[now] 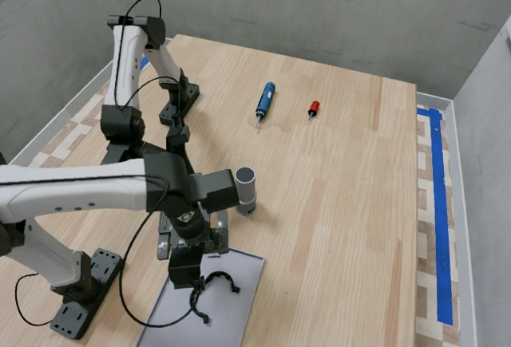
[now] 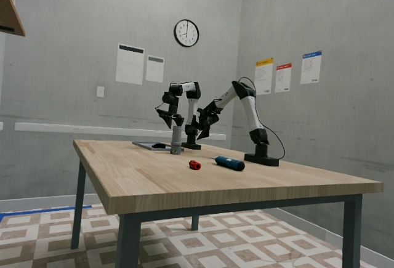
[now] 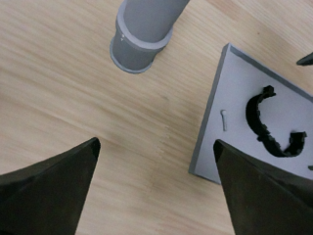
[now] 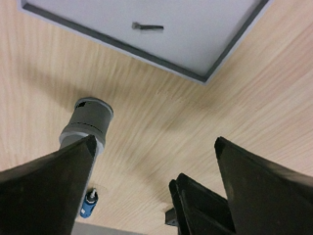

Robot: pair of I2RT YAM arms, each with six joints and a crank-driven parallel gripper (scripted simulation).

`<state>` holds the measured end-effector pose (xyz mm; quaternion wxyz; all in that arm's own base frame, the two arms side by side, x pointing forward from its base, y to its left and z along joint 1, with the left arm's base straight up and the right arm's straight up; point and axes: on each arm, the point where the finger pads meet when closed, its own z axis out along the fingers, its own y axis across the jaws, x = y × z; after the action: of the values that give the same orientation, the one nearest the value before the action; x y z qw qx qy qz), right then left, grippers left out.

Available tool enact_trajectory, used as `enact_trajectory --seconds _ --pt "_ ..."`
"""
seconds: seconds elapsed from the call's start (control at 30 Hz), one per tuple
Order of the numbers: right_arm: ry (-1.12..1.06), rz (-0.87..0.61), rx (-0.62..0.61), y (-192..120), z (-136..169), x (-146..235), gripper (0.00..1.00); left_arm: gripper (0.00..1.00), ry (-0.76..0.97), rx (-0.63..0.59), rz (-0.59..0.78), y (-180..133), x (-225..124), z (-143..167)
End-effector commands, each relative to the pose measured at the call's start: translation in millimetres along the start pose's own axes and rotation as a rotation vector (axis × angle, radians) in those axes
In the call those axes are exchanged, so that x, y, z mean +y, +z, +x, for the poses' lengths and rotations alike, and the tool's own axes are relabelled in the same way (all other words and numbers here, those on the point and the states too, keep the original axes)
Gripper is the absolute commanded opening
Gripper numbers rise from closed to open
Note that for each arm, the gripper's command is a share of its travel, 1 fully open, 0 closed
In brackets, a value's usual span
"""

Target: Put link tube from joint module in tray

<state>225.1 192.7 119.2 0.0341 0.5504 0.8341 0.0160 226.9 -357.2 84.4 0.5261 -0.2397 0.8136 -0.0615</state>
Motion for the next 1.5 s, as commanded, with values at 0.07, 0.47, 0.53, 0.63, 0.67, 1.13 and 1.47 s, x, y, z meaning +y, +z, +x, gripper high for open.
enact_trajectory --seconds 0.07,0.47,0.53,0.63,0.67,1.13,1.47 --pt "0.000 -0.013 0.001 -2.9 0.0 2.0 1.00 1.00 -0.015 0.000 0.008 -2.2 -4.1 -4.2" --pt "0.000 -0.013 0.001 -2.9 0.0 2.0 1.00 1.00 -0.015 0.000 0.008 -2.2 -4.1 -4.2" --pt "0.000 -0.013 0.001 -2.9 0.0 2.0 1.00 1.00 -0.015 0.000 0.008 -2.2 -4.1 -4.2" --pt "-0.020 -0.033 0.007 -3.3 1.4 6.0 1.00 1.00 -0.025 0.020 0.018 -5.1 -8.2 -4.3" --pt "-0.033 -0.040 0.009 -3.7 2.2 6.9 1.00 1.00 -0.028 0.029 0.024 -7.2 -10.0 -5.5" --pt "-0.487 -0.278 0.021 -11.5 21.9 34.5 1.00 1.00 0.090 0.296 0.201 -50.5 -26.1 -40.6" --pt "-0.975 -0.546 -0.080 -26.1 41.9 66.5 1.00 1.00 0.278 0.384 0.458 -58.4 -7.9 -116.4"
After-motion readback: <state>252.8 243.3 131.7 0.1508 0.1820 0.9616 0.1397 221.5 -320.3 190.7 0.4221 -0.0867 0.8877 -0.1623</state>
